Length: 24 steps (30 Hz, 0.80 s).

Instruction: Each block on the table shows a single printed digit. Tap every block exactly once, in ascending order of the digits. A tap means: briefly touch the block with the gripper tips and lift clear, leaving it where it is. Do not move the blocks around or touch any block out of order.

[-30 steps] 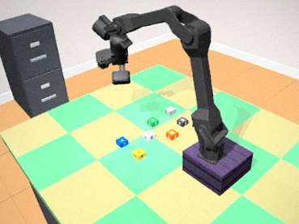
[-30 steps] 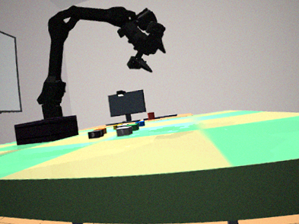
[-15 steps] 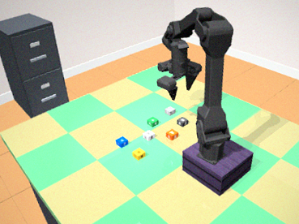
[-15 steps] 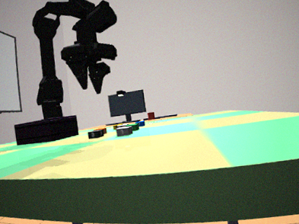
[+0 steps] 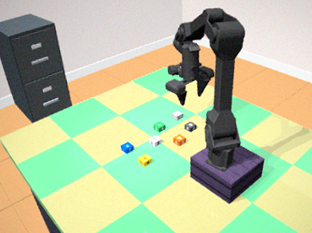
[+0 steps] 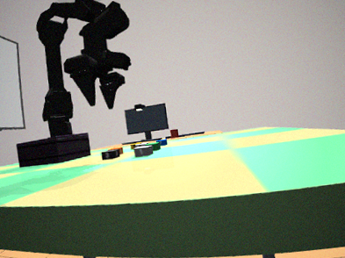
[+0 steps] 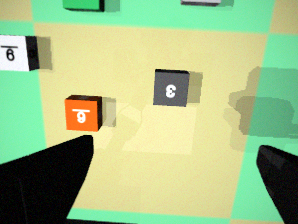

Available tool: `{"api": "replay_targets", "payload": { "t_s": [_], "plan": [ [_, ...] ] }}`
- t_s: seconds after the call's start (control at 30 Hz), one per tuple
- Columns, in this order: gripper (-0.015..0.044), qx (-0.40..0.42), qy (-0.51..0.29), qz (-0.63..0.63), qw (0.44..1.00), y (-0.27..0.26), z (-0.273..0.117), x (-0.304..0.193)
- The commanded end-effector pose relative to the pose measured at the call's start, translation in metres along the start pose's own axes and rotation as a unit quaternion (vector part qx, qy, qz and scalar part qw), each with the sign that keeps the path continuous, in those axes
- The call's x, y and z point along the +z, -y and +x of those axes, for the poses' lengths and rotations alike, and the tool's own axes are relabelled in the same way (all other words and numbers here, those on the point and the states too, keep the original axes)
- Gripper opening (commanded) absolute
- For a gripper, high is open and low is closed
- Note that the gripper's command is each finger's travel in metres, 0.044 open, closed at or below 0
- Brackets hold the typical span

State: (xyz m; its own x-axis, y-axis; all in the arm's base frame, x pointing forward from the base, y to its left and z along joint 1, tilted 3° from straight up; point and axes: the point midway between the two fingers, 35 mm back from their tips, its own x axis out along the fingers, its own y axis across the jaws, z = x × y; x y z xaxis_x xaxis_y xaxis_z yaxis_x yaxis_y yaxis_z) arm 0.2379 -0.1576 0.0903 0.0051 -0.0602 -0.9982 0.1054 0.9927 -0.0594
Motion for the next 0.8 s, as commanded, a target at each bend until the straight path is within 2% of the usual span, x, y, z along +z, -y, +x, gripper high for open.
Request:
{"api": "replay_targets", "payload": {
  "t_s": [0.0, 0.27, 0.5, 0.77],
  "plan": [
    [0.04, 0.002, -0.001, 0.003, 1.0, -0.001, 0.0, -0.001],
    [0.04, 0.002, 0.0, 0.003, 1.0, -0.003, 0.0, -0.001],
    [0.04, 0.006, -0.001, 0.003, 1.0, -0.082, 0.0, -0.015],
    [0.04, 0.006, -0.001, 0.003, 1.0, -0.084, 0.0, -0.016]
  ]
}}
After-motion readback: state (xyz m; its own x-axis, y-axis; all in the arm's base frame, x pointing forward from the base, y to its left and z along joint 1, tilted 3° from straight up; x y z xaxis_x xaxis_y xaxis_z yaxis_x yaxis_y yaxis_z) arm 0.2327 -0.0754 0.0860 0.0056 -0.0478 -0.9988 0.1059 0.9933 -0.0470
